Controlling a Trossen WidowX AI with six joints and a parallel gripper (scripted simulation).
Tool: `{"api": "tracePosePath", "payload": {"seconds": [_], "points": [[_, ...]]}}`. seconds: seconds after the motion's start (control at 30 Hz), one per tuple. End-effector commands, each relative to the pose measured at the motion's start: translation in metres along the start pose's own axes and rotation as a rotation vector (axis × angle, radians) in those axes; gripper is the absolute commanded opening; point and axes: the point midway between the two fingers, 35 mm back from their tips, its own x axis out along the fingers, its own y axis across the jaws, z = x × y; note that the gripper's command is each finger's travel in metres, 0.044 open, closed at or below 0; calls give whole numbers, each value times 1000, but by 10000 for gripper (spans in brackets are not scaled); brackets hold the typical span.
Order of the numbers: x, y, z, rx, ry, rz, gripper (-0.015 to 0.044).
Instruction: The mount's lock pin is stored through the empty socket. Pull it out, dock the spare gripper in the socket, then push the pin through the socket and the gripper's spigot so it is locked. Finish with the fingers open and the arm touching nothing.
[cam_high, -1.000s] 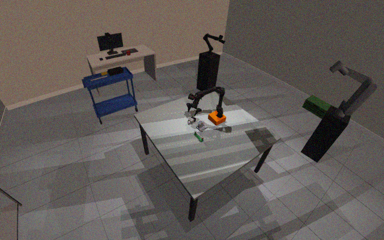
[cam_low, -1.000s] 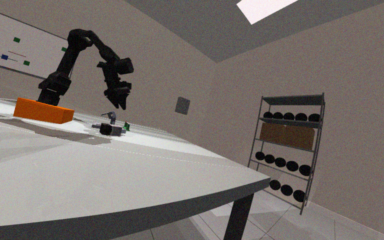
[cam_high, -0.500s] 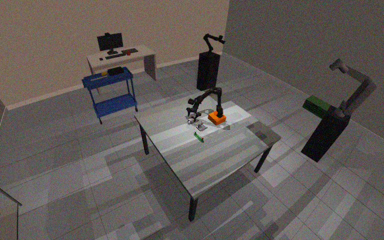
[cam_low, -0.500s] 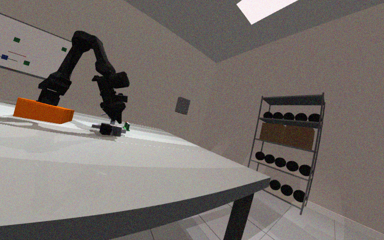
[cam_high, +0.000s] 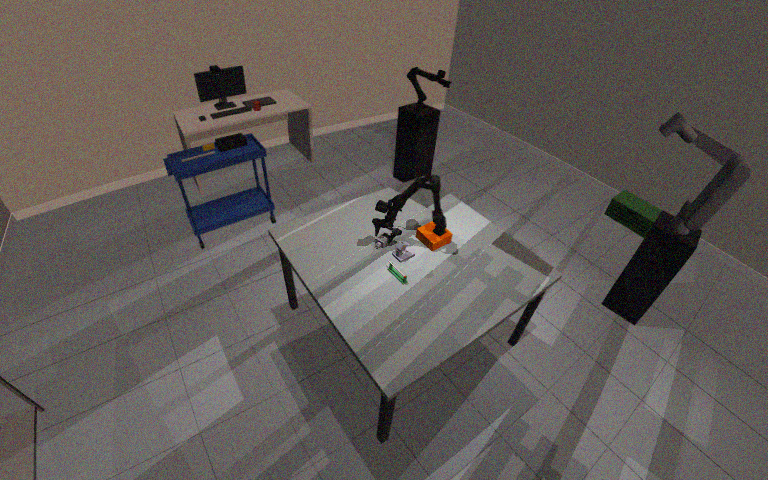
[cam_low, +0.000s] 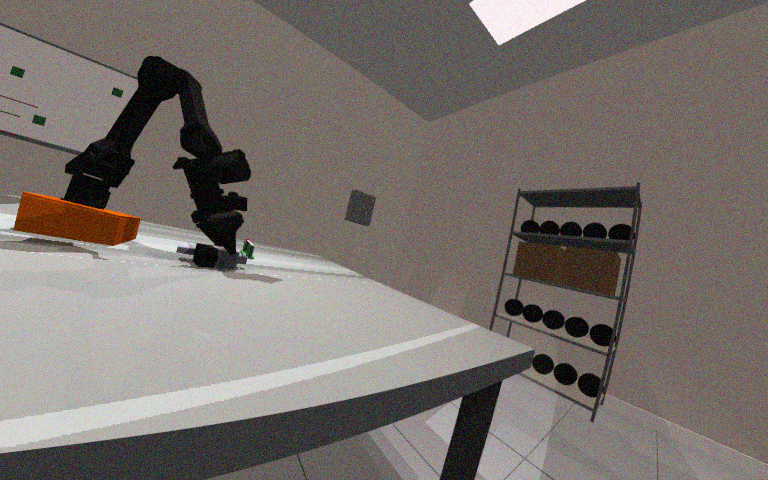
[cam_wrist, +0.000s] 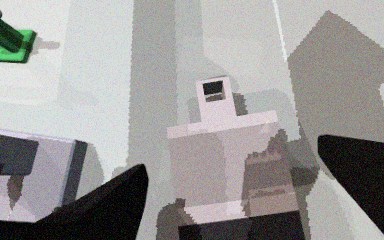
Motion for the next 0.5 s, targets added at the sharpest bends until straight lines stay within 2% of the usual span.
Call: {"api": "tracePosePath", "payload": {"seconds": [0.0, 0.47], "points": [[6, 1, -4, 7, 3, 2, 440], [24, 2, -17, 8, 3, 2, 440]]}}
